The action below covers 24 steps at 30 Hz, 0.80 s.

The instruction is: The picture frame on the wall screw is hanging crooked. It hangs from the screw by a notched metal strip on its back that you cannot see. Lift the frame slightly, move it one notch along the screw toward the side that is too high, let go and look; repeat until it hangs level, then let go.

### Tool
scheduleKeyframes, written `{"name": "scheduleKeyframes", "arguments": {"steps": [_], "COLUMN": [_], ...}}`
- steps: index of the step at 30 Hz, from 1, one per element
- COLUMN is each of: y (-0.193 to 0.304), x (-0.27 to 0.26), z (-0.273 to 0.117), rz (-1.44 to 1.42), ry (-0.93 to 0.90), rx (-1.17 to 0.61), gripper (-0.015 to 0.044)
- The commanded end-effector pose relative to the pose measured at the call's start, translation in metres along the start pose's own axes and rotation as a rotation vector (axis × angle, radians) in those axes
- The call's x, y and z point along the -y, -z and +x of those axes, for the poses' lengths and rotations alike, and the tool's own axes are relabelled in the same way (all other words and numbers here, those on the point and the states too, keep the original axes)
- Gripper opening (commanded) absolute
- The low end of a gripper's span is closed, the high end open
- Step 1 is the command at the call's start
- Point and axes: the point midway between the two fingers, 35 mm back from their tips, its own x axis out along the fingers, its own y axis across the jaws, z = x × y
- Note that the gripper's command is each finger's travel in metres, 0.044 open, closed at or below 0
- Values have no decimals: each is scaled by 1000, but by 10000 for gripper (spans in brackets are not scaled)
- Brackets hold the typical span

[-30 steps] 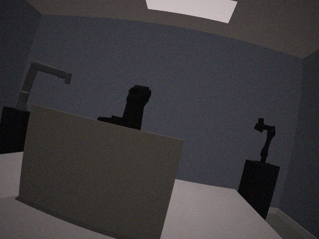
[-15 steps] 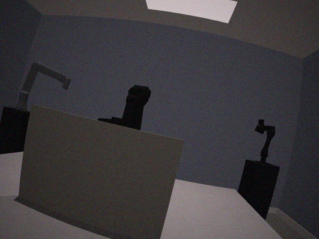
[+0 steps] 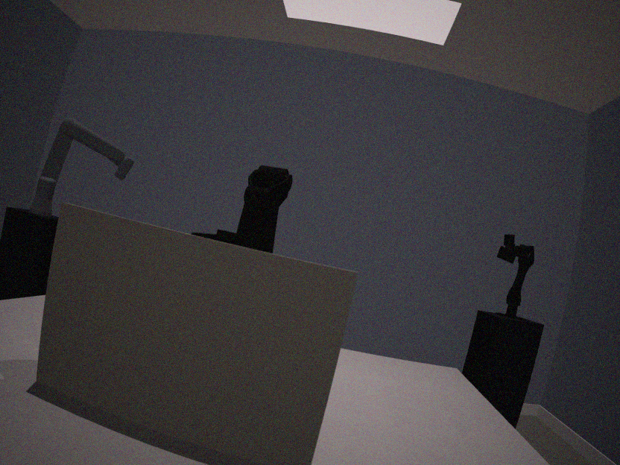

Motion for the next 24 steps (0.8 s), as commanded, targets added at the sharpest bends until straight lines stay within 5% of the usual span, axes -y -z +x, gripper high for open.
{"name": "scheduleKeyframes", "arguments": {"steps": [1,24], "y": [0,0], "x": [1,1], "z": [0,0], "rz": [-3,-57], "ry": [-4,0], "rx": [3,2], "gripper": [0,0]}}
